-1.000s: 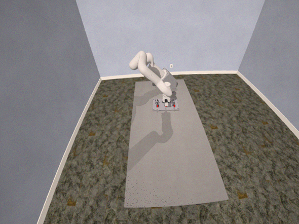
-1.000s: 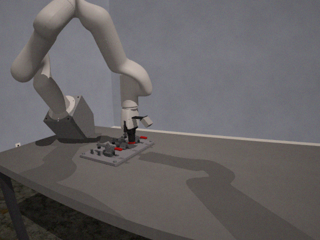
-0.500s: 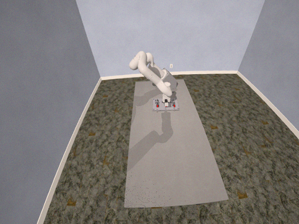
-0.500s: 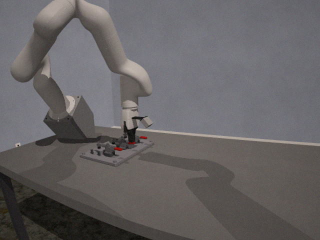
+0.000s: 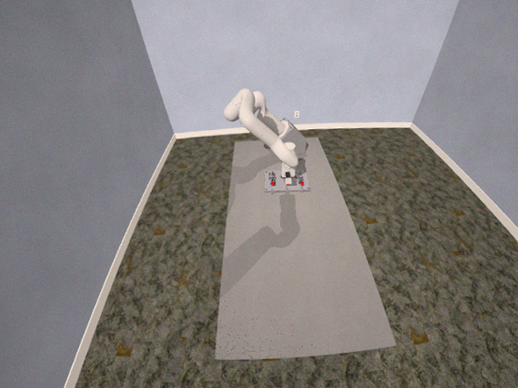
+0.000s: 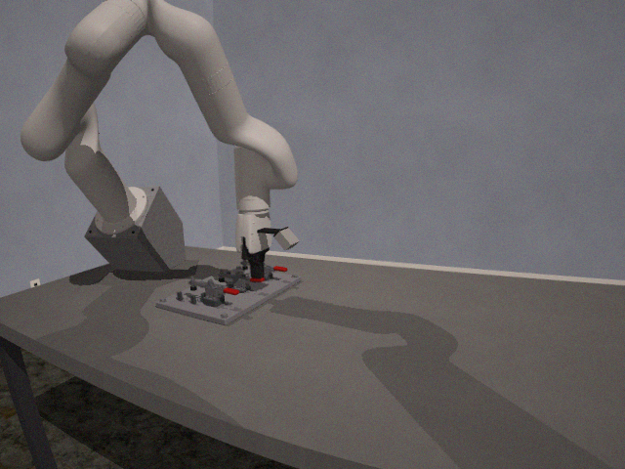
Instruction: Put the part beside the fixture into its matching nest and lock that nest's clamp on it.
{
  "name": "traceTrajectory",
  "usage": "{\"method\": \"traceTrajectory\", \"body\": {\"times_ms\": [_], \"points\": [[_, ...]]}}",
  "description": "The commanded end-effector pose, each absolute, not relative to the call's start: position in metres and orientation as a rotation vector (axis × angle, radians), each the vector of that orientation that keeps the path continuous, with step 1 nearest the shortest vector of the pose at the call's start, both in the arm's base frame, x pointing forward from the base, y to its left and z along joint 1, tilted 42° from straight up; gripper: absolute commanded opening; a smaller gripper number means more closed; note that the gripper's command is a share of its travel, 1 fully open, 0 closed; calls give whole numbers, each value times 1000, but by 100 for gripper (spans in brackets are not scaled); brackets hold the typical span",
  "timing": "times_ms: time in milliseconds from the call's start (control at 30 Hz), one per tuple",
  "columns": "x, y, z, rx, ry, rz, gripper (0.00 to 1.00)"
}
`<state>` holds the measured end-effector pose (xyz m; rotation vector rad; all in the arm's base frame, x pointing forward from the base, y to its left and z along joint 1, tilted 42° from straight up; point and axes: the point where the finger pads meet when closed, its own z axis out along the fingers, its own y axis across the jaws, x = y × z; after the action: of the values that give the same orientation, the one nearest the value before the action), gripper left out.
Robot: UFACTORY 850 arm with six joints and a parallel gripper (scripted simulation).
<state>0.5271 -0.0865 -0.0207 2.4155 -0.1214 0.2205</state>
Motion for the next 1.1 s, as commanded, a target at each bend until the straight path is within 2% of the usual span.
{"method": "traceTrajectory", "body": {"times_ms": [0,1067], "points": [[528,-87,-21,2416,-121,222,0],[528,-89,-23,2416,-121,222,0]]}}
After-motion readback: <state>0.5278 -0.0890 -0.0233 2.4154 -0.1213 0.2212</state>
